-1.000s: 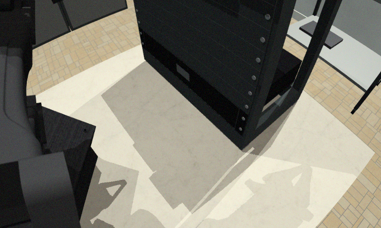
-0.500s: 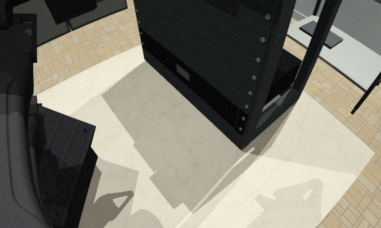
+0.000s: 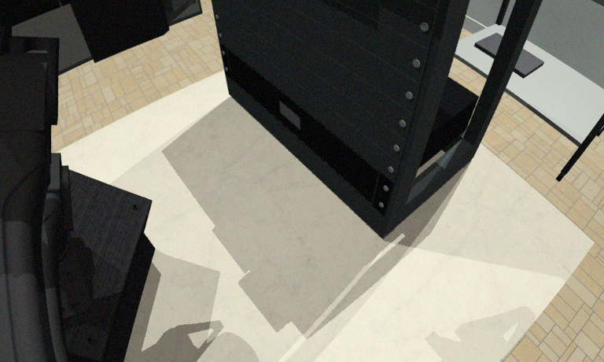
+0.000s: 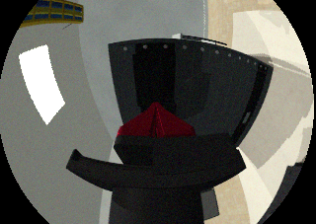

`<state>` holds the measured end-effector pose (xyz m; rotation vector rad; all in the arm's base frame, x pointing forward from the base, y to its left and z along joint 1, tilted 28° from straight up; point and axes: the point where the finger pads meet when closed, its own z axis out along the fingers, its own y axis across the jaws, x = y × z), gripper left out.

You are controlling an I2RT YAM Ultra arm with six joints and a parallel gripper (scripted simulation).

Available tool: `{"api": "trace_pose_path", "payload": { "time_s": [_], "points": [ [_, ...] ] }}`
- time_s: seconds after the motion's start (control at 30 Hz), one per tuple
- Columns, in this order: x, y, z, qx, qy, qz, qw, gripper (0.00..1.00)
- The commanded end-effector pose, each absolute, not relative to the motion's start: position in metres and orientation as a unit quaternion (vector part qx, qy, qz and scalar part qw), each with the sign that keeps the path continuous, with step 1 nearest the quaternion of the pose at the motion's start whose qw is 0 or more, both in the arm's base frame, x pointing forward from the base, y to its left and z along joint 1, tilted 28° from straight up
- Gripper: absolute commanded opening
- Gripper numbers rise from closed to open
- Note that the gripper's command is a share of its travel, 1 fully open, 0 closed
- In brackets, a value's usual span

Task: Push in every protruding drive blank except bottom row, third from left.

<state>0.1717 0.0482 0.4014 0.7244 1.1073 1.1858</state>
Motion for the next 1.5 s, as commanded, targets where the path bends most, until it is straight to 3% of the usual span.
{"api": "trace_pose_path", "payload": {
  "time_s": [0.0, 1.47],
  "points": [
    [0.17, 0.0413, 0.4121, 0.288, 0.487, 0.535, 0.627, 0.0],
    [0.1682, 0.0323, 0.4159, 0.281, 0.492, 0.531, 0.63, 0.0]
  ]
}}
